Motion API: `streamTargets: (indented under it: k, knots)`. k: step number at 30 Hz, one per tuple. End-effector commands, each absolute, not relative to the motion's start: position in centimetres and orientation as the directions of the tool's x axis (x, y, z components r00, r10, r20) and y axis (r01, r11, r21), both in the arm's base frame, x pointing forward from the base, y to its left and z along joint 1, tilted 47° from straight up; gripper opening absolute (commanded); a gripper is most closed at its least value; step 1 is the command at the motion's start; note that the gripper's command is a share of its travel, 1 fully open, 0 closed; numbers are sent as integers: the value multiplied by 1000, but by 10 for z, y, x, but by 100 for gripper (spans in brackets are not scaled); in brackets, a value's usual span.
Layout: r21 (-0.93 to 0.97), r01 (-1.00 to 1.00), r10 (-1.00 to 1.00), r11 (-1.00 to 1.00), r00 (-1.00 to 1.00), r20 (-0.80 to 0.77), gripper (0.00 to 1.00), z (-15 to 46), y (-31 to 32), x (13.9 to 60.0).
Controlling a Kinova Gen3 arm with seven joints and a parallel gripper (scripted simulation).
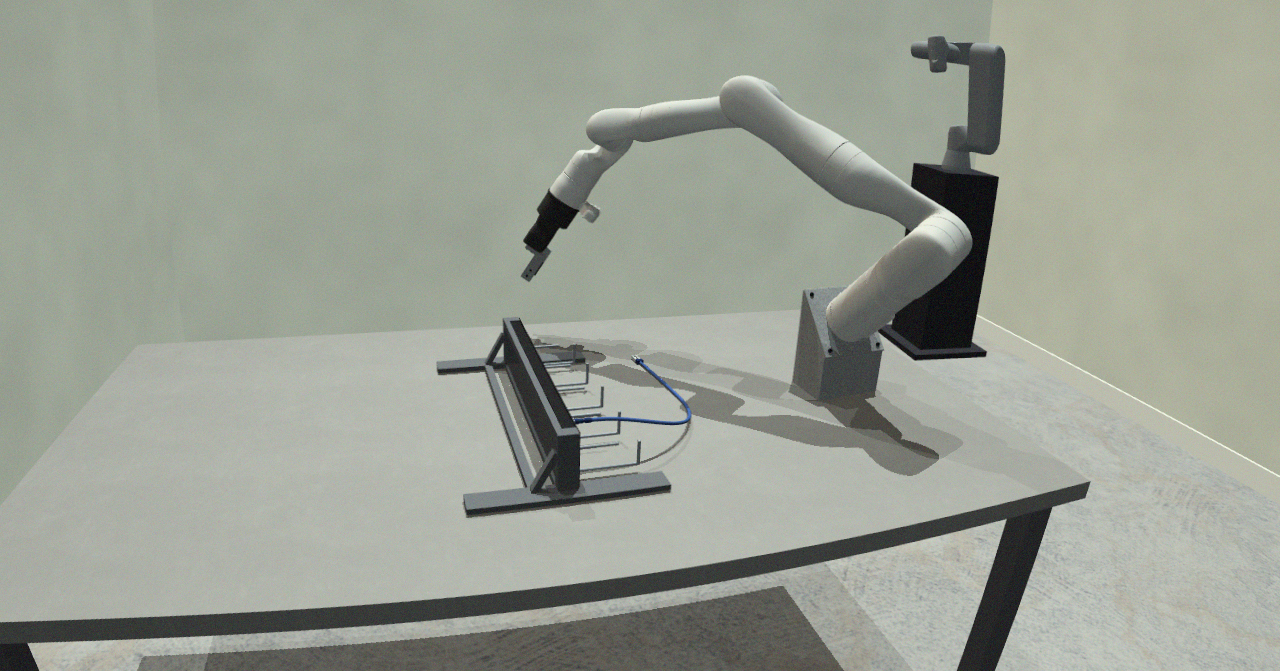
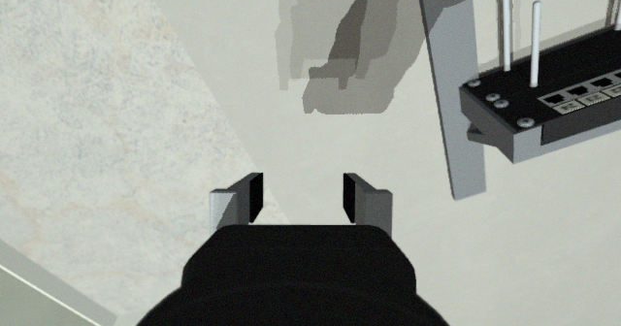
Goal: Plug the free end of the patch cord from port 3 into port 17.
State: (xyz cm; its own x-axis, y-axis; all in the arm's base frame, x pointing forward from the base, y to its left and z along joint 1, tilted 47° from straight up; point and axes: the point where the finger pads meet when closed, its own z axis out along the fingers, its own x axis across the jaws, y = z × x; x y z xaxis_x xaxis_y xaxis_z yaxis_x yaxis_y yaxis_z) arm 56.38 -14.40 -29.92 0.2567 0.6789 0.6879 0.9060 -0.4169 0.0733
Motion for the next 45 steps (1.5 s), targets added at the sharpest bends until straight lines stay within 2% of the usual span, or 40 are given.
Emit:
streamTargets:
  k: [1, 26, 34, 45]
  knots:
    - [76, 905, 680, -418, 256, 687, 100, -298, -146, 565]
    - [37, 896, 669, -442, 302, 679, 100, -293, -141, 560]
    - [-61, 874, 645, -482, 402, 650, 100, -282, -129, 538]
    - [-402, 705, 524, -584, 706, 476, 100, -244, -86, 461]
